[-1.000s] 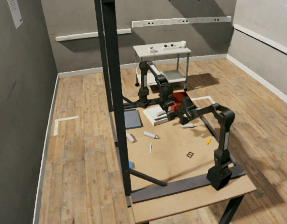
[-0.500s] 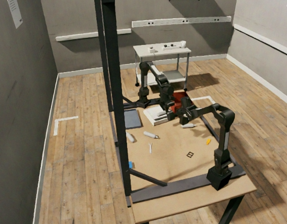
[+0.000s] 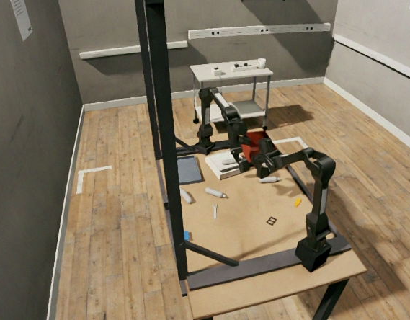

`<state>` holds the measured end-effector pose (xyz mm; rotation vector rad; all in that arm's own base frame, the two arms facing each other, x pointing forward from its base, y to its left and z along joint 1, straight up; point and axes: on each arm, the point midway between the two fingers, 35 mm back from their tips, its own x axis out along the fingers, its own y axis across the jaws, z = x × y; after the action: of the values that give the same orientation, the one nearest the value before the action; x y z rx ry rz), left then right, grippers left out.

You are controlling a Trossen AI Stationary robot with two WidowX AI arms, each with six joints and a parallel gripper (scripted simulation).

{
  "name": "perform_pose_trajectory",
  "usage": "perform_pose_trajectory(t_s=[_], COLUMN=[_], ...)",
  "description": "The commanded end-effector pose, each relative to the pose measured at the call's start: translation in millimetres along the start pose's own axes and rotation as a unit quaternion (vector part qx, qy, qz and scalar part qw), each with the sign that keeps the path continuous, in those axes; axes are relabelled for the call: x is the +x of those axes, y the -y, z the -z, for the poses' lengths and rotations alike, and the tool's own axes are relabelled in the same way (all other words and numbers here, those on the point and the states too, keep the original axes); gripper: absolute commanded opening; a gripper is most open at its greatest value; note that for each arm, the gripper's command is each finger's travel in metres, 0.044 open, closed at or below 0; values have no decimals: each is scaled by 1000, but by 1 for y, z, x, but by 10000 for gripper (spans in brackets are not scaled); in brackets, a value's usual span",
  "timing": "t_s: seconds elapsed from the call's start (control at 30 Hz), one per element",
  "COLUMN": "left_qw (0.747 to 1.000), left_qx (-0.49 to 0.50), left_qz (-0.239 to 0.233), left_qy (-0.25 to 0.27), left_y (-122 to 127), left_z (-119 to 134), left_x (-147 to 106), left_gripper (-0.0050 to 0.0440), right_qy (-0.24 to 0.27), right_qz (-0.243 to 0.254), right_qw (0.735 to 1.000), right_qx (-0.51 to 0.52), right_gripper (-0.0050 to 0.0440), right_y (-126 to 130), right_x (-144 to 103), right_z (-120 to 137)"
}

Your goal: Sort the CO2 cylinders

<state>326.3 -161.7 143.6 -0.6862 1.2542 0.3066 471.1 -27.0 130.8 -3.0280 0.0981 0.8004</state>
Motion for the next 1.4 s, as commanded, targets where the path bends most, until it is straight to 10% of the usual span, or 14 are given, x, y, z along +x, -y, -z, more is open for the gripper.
perform_pose_trajectory(t_s=[0.0, 0.53, 1.03, 1.37], left_qw=[995, 903, 729, 539], left_qx=[96, 427, 683, 842], left_qz=[26, 35, 17, 2], left_qy=[12, 41, 44, 36], left_y=[6, 13, 9, 4], left_z=[-2, -1, -2, -3], left_x=[-13, -18, -13, -10], left_gripper=[-50, -50, -50, -50], right_qy=[-14, -14, -14, -14], right_qz=[1, 1, 1, 1], right_qw=[1000, 1000, 1000, 1000], right_qx=[1, 1, 1, 1], right_gripper=[440, 440, 440, 440], right_y=[1, 1, 1, 1], right_x=[-4, -4, -4, -4], right_z=[11, 11, 11, 11])
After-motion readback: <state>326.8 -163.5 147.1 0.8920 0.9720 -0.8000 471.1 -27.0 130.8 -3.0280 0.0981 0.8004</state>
